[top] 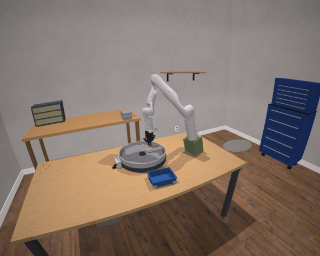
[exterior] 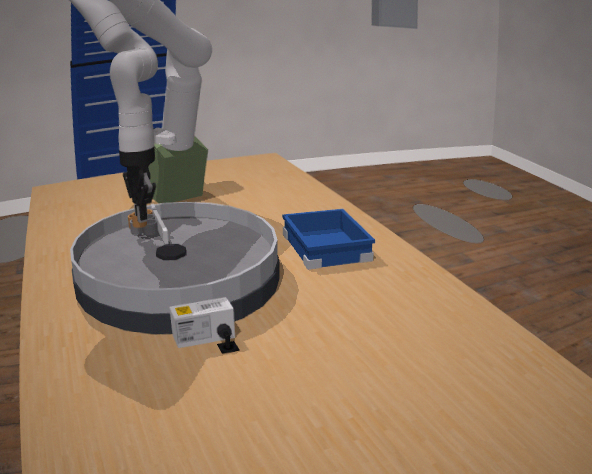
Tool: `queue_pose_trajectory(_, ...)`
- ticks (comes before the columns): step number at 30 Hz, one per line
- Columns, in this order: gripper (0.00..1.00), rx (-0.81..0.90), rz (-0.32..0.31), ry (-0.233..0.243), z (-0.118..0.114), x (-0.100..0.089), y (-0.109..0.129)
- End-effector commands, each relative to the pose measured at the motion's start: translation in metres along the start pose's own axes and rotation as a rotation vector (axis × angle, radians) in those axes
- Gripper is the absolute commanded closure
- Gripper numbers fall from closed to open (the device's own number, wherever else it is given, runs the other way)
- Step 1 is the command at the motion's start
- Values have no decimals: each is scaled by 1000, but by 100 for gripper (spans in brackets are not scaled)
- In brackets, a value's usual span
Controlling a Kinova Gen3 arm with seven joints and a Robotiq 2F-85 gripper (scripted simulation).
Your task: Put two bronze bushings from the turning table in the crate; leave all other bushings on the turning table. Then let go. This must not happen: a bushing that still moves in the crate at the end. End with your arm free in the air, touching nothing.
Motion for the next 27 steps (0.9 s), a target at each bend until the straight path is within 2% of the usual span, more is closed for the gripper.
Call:
queue_pose_trajectory(1,100,2,-4,0,0,-1,-1)
queue_pose_trajectory(27,100,2,-4,0,0,-12,-1)
Point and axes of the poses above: the point where the finger pads meet when closed, its own x axis out along the fingers, its own z axis across the jaws, y = z × x, the point moved 10 cm from there along -x, back along the fingers, and after that the axes turned 2 degrees about -x, right-handed, at the moved point
